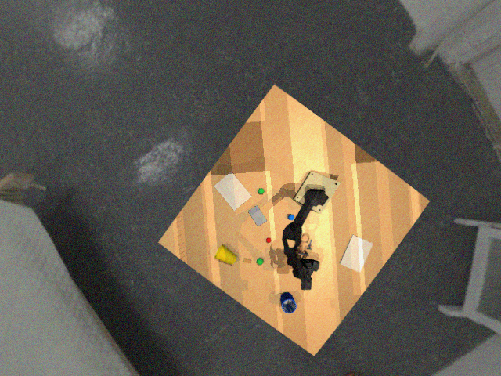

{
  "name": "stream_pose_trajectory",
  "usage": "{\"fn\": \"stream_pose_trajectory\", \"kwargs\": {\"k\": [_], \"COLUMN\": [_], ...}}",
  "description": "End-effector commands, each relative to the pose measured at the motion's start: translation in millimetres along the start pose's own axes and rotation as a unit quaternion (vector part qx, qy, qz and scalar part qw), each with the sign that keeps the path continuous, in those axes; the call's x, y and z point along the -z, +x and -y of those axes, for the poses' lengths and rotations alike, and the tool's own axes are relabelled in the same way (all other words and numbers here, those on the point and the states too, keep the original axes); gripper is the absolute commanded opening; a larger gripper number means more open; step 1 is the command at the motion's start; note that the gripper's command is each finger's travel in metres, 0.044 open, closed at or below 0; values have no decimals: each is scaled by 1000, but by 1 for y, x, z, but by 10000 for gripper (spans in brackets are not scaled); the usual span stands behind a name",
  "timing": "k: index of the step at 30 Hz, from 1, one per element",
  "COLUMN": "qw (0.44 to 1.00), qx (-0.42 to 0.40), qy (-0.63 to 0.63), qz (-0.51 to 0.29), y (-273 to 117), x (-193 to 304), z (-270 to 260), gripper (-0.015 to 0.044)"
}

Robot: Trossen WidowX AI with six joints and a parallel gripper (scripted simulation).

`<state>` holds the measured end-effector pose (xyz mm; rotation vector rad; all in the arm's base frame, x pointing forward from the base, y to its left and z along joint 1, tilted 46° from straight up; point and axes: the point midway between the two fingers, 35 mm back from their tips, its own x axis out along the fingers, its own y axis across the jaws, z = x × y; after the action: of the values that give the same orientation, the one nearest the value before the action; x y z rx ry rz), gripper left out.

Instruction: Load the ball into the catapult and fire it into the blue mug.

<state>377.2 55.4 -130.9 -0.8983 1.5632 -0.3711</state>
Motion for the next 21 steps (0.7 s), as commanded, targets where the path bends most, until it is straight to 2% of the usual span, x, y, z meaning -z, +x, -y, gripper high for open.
{"fn": "stream_pose_trajectory", "kwargs": {"k": [1,4,7,8,14,19,21], "qw": [1000,1000,1000,1000,1000,1000,1000], "qx": [-3,-2,-2,-1,0,1,1], "qy": [3,3,3,0,2,3,3], "qz": [11,11,11,19,16,15,15], "y": [-62,-86,-86,-75,-81,-36,-33], "x": [-3,0,0,-4,1,-1,-1], "z": [-2,-2,-2,-3,-2,-2,-2], "gripper": [440,440,440,440,440,440,440]}}
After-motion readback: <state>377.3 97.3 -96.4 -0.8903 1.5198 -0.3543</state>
